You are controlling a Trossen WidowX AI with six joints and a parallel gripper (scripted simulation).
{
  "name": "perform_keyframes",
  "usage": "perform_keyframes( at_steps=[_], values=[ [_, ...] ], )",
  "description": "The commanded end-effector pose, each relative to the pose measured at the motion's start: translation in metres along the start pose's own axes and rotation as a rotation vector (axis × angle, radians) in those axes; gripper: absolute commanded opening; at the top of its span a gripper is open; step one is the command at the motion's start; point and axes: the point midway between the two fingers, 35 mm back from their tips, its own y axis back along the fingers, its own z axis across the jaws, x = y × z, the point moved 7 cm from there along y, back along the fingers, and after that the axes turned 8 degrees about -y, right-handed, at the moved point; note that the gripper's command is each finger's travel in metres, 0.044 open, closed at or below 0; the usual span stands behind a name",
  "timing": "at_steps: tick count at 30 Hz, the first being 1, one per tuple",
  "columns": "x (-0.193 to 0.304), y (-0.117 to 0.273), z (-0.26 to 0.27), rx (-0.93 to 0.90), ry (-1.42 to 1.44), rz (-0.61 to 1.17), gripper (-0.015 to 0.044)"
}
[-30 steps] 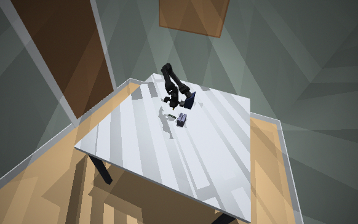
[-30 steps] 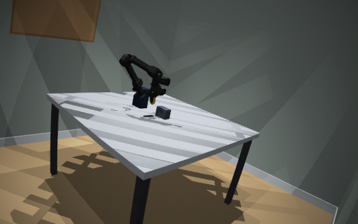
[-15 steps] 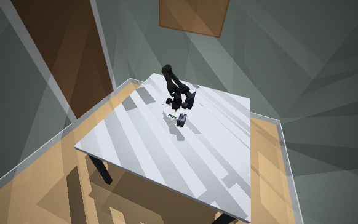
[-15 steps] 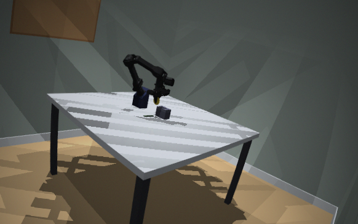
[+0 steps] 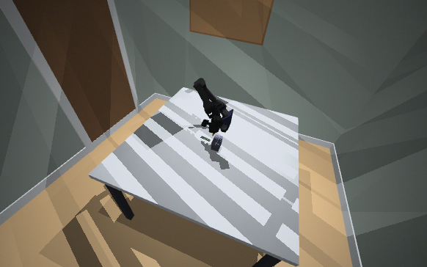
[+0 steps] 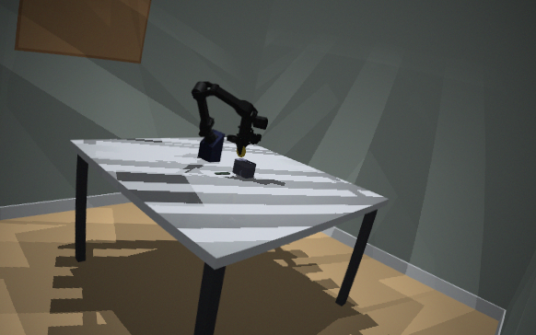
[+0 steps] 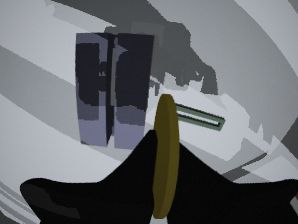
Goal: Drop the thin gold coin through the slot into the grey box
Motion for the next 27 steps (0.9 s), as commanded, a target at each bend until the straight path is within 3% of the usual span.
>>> perform_keyframes(
  at_steps=[1, 11, 27],
  values=[
    [-0.004, -0.001, 0.013, -0.003, -0.004, 0.002, 0.0000],
    [-0.006, -0.002, 0.037, -0.001, -0.004, 0.002, 0.0000],
    [-0.005, -0.001, 0.035, 0.002, -0.001, 0.000, 0.0000]
  ],
)
